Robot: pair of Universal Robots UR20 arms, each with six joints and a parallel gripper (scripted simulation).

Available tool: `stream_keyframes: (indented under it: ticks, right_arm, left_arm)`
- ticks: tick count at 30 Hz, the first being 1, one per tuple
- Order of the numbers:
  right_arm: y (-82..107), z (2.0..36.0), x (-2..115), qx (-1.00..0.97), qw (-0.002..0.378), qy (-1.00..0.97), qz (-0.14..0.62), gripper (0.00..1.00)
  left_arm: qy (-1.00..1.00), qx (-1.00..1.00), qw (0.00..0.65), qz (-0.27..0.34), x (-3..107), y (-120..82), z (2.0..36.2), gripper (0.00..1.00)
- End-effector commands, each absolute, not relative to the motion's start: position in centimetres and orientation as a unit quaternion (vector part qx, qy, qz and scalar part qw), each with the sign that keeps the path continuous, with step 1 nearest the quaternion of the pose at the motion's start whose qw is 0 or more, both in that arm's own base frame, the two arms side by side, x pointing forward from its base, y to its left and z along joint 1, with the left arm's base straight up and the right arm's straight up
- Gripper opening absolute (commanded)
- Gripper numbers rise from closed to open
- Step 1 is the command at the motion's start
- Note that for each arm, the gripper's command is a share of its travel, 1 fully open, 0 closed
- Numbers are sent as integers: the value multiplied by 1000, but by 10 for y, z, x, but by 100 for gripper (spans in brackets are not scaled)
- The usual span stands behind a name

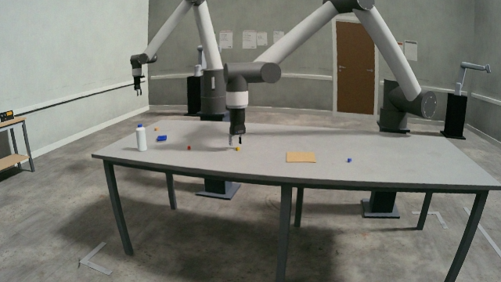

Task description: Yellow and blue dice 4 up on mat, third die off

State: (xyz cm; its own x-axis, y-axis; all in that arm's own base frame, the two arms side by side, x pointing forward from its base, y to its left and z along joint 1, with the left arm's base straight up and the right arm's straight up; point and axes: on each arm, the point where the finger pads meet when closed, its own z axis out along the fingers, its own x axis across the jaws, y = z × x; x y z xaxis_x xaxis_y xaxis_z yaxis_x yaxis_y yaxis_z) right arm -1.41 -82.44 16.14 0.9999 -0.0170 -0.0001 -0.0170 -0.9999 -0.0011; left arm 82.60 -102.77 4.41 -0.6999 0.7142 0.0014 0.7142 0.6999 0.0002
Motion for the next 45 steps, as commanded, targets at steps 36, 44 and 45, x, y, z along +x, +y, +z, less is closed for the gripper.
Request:
stream_keyframes:
  ticks: [36, 44, 45]
  right_arm:
    - [-825, 162, -14, -1000, 0, 8, 0, 100]
    - [-825, 162, -14, -1000, 0, 8, 0, 100]
    - [-825, 162, -14, -1000, 0, 8, 0, 100]
  left_arm:
    - [-922, -387, 0, 0, 831, -984, 45, 100]
    - [-922, -387, 0, 0, 835, -955, 45, 100]
    - [-922, -387, 0, 0, 835, -949, 45, 100]
